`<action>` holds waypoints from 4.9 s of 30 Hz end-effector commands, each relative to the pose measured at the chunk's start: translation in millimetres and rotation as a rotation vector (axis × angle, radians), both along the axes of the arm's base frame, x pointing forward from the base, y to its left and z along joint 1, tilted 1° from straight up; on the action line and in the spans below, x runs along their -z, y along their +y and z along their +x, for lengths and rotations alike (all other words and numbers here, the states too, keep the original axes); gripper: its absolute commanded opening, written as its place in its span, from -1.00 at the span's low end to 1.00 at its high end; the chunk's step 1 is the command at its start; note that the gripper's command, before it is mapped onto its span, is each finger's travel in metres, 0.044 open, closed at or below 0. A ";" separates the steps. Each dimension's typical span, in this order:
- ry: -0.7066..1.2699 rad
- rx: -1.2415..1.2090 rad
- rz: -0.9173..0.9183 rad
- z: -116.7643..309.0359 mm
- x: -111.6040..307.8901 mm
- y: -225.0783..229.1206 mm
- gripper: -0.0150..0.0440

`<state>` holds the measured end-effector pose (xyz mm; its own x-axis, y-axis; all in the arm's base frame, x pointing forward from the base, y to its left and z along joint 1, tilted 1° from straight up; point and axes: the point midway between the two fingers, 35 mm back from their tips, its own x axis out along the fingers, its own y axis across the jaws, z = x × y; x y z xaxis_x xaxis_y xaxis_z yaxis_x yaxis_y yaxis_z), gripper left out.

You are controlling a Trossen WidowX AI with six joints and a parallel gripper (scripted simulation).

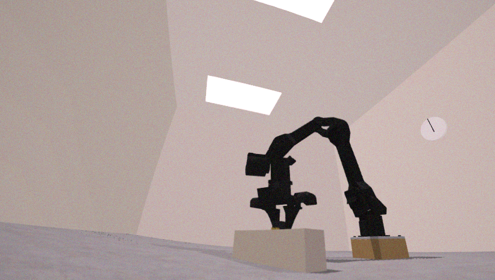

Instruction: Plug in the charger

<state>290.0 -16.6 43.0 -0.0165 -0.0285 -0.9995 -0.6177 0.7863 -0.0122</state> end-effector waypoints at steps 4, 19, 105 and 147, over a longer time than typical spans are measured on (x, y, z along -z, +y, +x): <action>0.007 0.035 0.008 -4.8 6.5 16.0 -0.49; 0.008 0.100 0.014 -11.9 15.7 48.5 -0.49; 0.016 0.280 0.024 -4.3 36.5 146.8 -0.49; 0.016 0.280 0.024 -2.6 35.3 148.5 -0.49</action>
